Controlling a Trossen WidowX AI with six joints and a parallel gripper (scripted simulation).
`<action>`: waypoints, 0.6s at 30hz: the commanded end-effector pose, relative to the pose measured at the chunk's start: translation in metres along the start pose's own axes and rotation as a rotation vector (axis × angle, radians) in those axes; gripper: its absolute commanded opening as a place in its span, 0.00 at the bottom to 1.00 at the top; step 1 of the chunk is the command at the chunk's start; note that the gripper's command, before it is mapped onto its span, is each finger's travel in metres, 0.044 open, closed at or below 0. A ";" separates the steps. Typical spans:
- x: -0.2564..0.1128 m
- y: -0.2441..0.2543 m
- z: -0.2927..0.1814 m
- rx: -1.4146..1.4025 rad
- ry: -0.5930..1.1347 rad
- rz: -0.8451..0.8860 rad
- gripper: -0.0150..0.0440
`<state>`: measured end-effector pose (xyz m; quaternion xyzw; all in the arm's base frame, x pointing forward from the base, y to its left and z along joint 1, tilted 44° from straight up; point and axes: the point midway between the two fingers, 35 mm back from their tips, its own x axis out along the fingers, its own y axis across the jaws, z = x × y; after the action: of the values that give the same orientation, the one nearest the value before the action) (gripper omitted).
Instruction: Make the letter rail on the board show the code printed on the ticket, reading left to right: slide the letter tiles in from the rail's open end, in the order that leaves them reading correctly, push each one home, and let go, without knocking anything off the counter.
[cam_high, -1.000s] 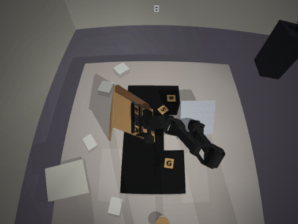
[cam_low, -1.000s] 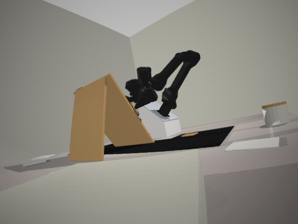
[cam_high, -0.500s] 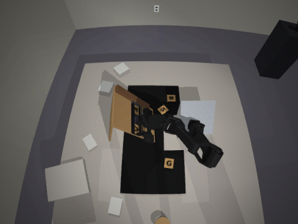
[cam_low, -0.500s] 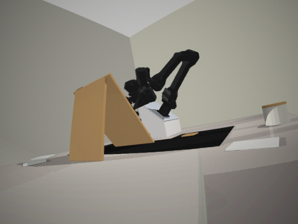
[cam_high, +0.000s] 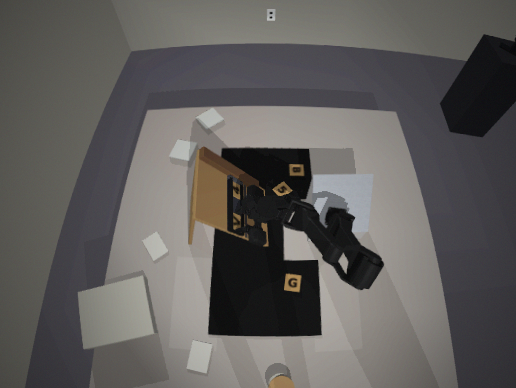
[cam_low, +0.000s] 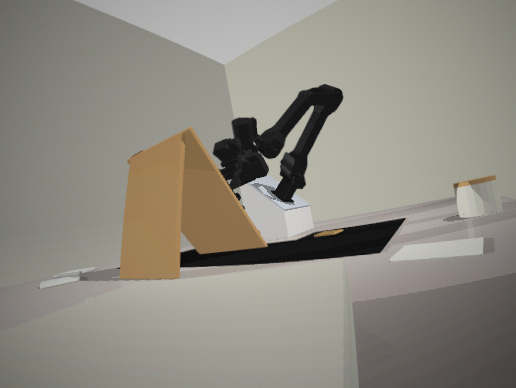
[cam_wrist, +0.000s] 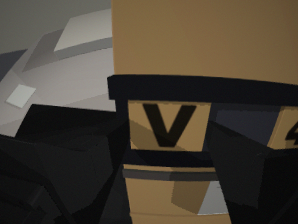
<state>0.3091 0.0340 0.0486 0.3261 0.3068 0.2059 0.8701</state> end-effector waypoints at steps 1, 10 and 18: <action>0.000 -0.002 0.000 -0.005 0.000 0.003 0.25; 0.000 -0.006 0.000 -0.005 0.000 0.003 0.25; 0.000 -0.010 0.000 -0.005 0.000 0.003 0.25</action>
<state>0.3104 0.0282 0.0429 0.3259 0.3068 0.2059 0.8702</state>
